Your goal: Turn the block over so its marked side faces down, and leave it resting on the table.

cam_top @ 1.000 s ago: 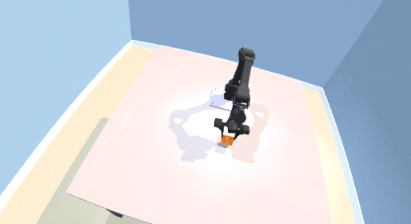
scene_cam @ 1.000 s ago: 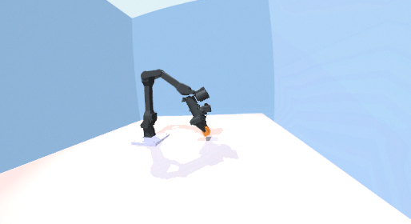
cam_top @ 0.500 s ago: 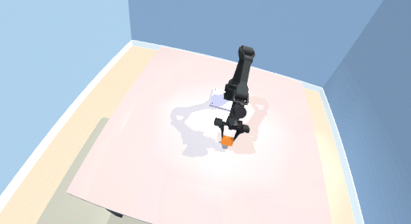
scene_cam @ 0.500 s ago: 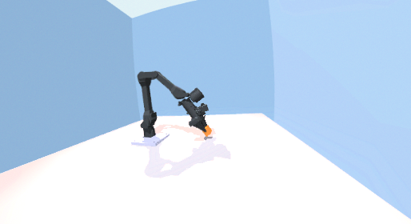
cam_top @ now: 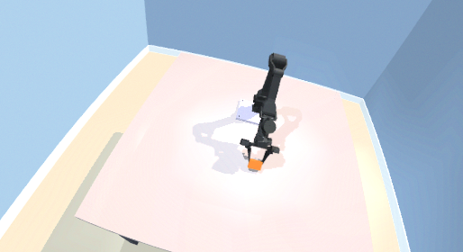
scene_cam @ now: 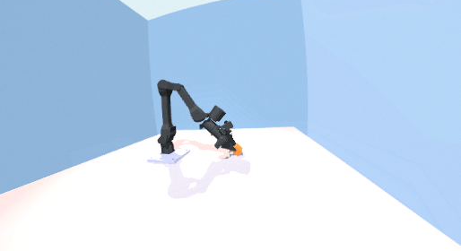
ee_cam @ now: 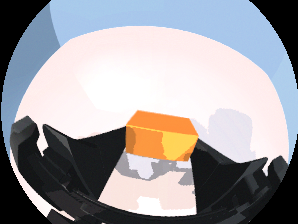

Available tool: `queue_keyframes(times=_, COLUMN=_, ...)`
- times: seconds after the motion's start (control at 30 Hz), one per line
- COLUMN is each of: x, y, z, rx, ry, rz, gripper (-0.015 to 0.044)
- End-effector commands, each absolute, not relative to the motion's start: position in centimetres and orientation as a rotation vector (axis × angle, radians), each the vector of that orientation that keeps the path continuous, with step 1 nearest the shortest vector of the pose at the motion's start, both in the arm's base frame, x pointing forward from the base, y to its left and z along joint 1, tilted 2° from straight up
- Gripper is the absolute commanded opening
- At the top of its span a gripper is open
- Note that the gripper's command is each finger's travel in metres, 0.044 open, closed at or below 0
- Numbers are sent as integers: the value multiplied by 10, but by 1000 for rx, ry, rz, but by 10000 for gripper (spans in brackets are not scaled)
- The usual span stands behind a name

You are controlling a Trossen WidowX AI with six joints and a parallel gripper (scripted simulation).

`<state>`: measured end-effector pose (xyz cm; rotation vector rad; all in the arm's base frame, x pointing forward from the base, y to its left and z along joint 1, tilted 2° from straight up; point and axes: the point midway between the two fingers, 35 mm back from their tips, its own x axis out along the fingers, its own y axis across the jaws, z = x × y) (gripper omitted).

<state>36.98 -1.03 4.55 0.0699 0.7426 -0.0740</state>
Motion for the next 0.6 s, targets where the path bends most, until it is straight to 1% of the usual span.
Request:
queue_keyframes(times=0.0, x=366, y=-11, z=34, rx=69, ry=708, rz=-83, gripper=0)
queue_keyframes(times=0.57, x=350, y=-10, z=31, rx=63, ry=461, rz=-92, gripper=0)
